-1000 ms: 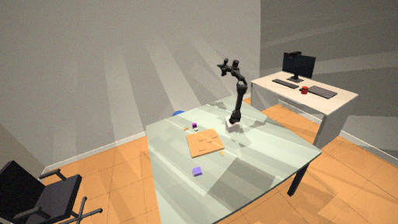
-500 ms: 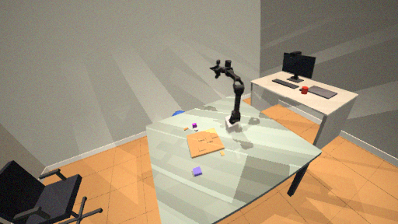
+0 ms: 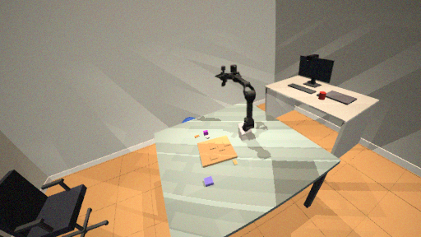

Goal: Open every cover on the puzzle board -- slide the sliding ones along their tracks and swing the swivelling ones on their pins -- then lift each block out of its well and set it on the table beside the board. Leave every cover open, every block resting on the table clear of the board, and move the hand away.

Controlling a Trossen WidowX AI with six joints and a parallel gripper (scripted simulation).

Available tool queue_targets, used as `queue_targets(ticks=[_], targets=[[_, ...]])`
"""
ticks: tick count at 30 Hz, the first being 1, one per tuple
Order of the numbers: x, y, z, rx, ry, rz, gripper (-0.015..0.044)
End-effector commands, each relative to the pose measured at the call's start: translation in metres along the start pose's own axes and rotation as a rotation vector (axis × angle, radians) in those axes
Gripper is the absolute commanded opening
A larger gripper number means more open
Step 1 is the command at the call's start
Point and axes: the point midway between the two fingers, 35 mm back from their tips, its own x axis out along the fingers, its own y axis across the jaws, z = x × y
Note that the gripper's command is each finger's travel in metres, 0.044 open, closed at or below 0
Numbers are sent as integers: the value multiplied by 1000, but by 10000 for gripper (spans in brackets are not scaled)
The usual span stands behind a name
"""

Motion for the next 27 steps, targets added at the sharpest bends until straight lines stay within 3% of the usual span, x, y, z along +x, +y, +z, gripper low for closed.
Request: queue_targets(ticks=[1, 27], targets=[[12, 9, 15, 47, -8, 34, 0], [79, 83, 122, 291, -71, 311, 0]])
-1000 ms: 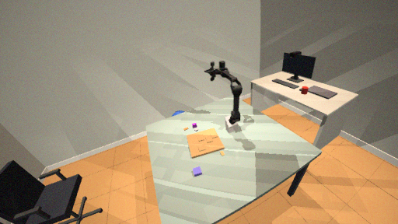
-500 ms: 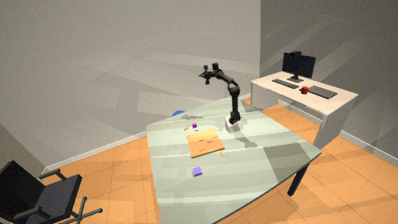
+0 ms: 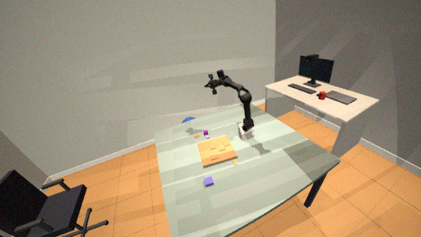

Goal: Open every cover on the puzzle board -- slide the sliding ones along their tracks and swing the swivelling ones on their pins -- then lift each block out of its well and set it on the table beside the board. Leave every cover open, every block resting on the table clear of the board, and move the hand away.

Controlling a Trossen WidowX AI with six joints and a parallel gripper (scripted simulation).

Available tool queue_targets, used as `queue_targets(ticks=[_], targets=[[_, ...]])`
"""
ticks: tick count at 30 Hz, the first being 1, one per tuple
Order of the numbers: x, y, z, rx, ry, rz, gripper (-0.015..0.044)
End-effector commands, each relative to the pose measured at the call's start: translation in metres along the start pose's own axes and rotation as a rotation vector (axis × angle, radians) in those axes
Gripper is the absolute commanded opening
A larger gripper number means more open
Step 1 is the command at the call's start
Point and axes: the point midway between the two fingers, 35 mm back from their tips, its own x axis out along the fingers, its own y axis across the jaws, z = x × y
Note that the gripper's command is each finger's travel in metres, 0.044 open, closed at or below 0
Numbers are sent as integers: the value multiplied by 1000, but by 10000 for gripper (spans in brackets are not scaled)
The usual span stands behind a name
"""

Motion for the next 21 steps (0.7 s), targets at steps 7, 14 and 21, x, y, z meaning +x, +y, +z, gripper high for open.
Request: queue_targets(ticks=[7, 14, 21], targets=[[26, 34, 28, 98, -1, 97, 0], [37, 54, 43, 168, -1, 145, 0], [54, 84, 64, 227, 13, 228, 0]])
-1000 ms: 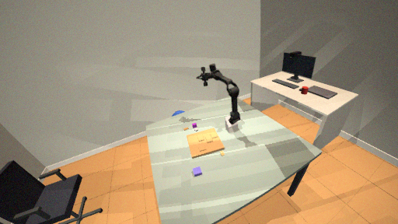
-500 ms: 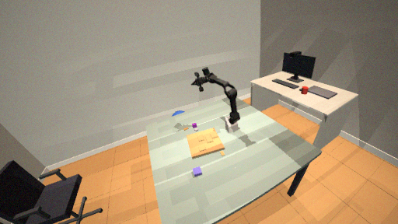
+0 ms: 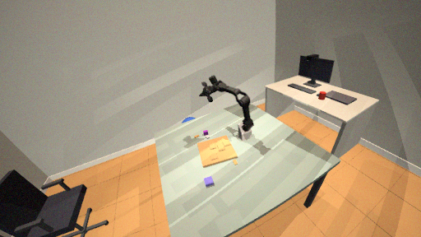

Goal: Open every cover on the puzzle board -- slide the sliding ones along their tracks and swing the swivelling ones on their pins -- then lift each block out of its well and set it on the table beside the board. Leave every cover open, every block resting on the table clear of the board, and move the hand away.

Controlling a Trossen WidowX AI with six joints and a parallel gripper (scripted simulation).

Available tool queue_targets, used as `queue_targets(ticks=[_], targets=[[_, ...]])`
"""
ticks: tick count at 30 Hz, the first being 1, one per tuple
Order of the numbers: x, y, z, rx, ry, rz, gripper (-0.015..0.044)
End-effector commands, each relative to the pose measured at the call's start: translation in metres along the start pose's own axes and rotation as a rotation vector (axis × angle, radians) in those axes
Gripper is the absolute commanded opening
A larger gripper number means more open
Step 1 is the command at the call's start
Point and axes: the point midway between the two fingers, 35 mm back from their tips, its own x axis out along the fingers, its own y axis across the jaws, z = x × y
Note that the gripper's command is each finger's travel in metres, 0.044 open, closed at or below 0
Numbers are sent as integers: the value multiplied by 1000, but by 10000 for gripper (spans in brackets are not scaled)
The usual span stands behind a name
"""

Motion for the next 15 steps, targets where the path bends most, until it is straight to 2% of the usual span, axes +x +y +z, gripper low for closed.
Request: queue_targets(ticks=[1, 15], targets=[[12, 18, 7, 40, 14, 45, 0], [48, 83, 34, 156, 75, 202, 0]])
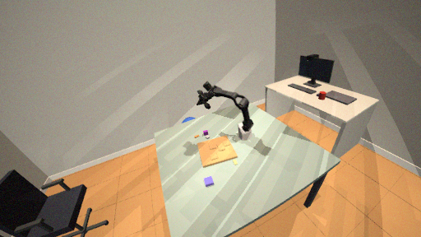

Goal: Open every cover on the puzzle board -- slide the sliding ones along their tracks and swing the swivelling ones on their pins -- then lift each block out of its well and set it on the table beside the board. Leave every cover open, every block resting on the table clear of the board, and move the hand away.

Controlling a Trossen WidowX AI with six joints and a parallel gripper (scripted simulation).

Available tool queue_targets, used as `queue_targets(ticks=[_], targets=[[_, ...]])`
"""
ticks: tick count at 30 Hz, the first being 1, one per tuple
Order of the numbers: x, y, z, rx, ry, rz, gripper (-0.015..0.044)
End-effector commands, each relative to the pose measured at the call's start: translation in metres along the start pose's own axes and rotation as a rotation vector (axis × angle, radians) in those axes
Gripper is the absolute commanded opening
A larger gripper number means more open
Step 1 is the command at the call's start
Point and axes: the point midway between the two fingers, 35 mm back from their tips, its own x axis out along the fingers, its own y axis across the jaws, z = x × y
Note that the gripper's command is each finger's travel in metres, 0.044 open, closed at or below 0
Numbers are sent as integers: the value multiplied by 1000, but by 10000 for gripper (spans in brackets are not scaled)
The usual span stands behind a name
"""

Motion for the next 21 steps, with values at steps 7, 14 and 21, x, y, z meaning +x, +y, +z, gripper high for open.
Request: queue_targets(ticks=[7, 14, 21], targets=[[26, 46, 8, 91, 68, 94, 0], [42, 81, 13, 146, 120, 164, 0], [56, 118, 18, 192, 178, 232, 0]])
